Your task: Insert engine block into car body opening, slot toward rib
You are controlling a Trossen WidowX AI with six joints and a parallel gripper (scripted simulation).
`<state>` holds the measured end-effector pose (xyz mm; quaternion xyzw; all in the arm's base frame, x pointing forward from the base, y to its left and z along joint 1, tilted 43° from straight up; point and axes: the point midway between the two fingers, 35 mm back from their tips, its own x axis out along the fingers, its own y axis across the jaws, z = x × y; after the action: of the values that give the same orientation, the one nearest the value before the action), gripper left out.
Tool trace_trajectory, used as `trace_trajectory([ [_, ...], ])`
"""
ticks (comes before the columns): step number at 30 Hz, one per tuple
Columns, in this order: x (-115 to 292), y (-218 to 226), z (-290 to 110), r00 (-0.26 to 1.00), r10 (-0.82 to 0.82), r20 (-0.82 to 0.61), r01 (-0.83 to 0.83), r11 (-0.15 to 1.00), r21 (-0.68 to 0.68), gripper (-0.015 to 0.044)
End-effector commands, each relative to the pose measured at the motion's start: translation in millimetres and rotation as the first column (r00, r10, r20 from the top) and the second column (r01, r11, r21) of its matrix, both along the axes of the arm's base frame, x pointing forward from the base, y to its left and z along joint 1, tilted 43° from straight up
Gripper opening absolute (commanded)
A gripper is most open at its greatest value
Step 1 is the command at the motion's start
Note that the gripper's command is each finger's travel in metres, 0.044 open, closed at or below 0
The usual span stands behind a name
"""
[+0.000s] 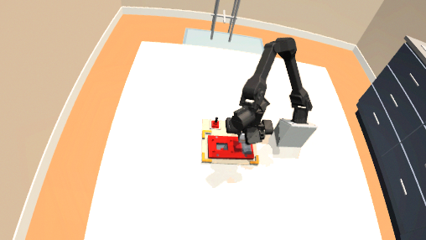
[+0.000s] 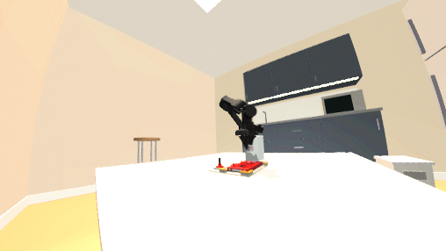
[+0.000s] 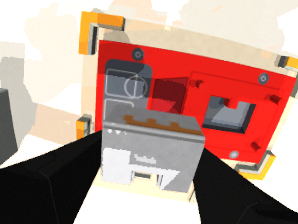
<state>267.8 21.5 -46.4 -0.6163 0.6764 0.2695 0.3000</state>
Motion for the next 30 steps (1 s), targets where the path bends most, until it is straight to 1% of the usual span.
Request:
trace_trajectory([
  [1, 2, 9, 9, 1.000, -0.004, 0.008, 0.004, 1.000, 0.007, 0.0000],
  [17, -3, 38, 46, 1.000, -0.006, 0.007, 0.006, 1.000, 0.002, 0.0000],
  [30, -5, 10, 15, 1.000, -0.006, 0.008, 0.006, 1.000, 0.000, 0.0000],
])
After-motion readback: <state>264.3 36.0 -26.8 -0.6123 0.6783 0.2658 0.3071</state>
